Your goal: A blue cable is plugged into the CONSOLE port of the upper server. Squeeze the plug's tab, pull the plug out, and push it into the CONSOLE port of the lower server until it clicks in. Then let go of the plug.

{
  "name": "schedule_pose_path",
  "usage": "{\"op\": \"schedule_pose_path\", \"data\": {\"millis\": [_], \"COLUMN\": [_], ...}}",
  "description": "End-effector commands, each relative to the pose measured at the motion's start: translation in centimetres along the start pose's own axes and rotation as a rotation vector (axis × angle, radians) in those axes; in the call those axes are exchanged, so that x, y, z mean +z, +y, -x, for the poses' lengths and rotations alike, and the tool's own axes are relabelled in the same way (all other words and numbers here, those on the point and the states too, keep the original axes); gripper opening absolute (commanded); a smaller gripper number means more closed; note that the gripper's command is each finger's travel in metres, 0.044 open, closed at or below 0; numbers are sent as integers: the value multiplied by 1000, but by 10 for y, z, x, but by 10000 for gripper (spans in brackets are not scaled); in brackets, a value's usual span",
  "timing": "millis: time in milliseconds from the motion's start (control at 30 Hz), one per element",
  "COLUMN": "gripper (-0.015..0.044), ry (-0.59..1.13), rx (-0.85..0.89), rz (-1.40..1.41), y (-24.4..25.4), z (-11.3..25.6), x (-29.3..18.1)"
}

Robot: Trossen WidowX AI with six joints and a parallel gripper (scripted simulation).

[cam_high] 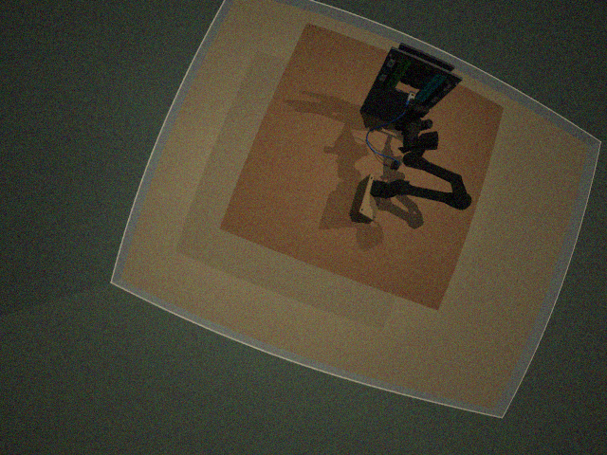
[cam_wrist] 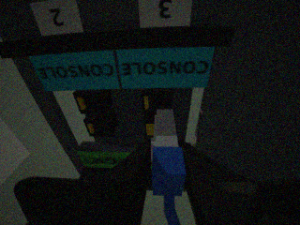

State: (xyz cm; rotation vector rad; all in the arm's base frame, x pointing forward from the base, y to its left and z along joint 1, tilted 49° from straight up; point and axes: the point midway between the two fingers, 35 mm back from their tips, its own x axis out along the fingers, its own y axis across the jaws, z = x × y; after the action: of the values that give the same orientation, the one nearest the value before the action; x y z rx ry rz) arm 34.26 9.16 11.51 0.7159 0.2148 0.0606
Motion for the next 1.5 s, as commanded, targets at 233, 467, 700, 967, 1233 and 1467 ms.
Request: {"op": "schedule_pose_path", "data": {"millis": [233,467,700,967,1233,1467], "gripper": [0,0,0,0,0,0], "ry": [2,2,2,2,2,2], "rx": [9,9,10,10,11,11], "rz": [5,5,5,5,6,6], "y": [2,3,3,2,2,2], "z": [-6,-10,-13,-17,-21,-25], "x": [2,3,5,6,7,8]}}
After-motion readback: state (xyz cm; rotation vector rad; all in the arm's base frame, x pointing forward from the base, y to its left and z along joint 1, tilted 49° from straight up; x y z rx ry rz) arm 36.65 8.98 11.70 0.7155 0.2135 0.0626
